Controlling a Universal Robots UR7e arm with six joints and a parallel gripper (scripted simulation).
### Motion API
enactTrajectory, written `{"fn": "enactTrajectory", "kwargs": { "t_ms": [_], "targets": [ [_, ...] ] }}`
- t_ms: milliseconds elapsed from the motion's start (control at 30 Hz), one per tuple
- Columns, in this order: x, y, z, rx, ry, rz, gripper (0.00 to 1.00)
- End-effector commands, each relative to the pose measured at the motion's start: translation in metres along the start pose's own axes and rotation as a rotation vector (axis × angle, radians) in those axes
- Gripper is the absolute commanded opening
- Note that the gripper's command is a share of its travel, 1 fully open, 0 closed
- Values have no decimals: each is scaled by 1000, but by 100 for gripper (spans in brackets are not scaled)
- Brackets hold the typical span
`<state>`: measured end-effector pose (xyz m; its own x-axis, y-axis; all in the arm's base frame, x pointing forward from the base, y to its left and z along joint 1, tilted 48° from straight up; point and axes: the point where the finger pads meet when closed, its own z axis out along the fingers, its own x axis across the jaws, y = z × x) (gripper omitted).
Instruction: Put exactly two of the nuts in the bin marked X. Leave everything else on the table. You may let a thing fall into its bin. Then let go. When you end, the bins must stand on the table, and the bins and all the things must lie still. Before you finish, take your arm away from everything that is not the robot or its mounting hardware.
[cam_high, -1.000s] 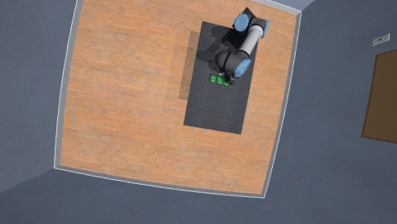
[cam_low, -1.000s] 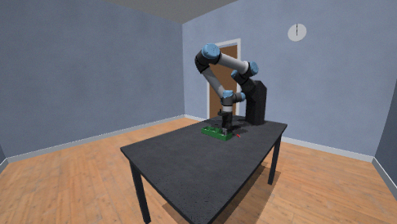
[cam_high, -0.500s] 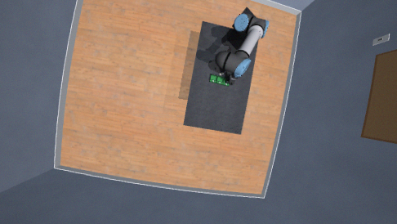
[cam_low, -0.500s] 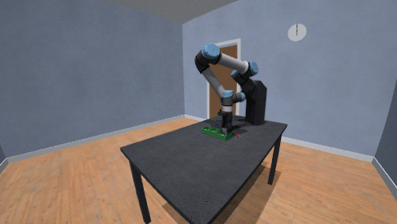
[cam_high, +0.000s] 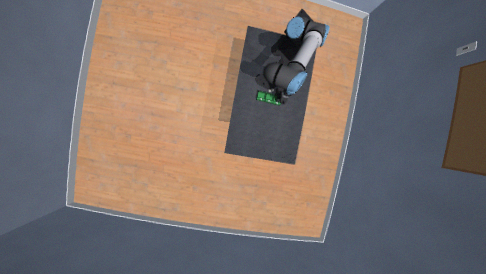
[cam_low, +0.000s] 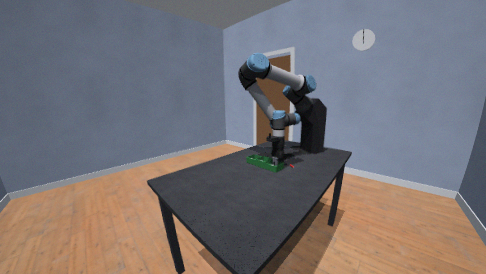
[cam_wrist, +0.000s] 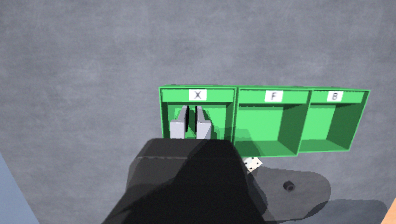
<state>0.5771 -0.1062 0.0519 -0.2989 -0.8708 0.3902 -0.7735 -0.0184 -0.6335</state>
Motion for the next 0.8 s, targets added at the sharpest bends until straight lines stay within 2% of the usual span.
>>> {"fn": "enactTrajectory", "kwargs": {
  "t_ms": [0,267,767],
  "targets": [
    [0,-1,0,3,-1,0,31],
    [0,-1,0,3,-1,0,31],
    [-1,0,-19,2,-2,-1,31]
  ]
}}
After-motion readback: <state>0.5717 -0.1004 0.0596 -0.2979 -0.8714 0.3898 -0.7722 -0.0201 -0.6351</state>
